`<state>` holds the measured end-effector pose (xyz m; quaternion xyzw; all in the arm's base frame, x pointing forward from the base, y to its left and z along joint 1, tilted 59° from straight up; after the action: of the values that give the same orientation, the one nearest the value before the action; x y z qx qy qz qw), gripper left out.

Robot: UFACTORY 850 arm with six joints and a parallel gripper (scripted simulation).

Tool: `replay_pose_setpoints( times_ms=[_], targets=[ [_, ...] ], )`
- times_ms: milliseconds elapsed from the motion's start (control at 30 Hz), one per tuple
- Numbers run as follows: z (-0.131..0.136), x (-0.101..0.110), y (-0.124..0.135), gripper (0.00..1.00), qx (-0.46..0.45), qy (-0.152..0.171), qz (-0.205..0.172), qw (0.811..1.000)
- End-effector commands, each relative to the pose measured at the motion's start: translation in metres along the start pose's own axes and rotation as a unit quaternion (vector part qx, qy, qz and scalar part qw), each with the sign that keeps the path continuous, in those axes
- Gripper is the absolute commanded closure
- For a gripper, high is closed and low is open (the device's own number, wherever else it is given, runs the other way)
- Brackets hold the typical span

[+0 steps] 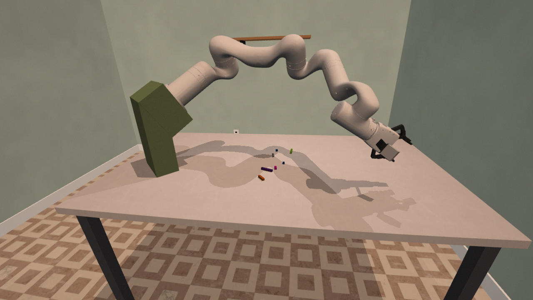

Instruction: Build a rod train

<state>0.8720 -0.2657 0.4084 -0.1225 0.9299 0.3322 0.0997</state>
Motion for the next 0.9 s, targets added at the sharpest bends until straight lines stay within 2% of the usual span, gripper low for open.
replay_pose_setpoints(
  times_ms=[0, 633, 867],
  targets=[
    [-0.001, 0.000, 0.000, 0.00, 0.000, -0.001, 0.000, 1.000],
    [-0.001, 0.000, 0.000, 0.00, -0.001, 0.000, 0.000, 1.000],
    [0.011, 0.008, -0.004, 0.00, -0.047, 0.016, 0.007, 0.999]
  ],
)
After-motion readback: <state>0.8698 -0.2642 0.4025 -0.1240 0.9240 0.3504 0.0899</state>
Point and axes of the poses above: the point where the finger pads meet when closed, its own x axis back along the fingers, its own z axis across the jaws, y = z × x, the point moved 6 cm from there along x, back along the fingers, and after that the axes turned 4 degrees about x, right-handed, at the moved point
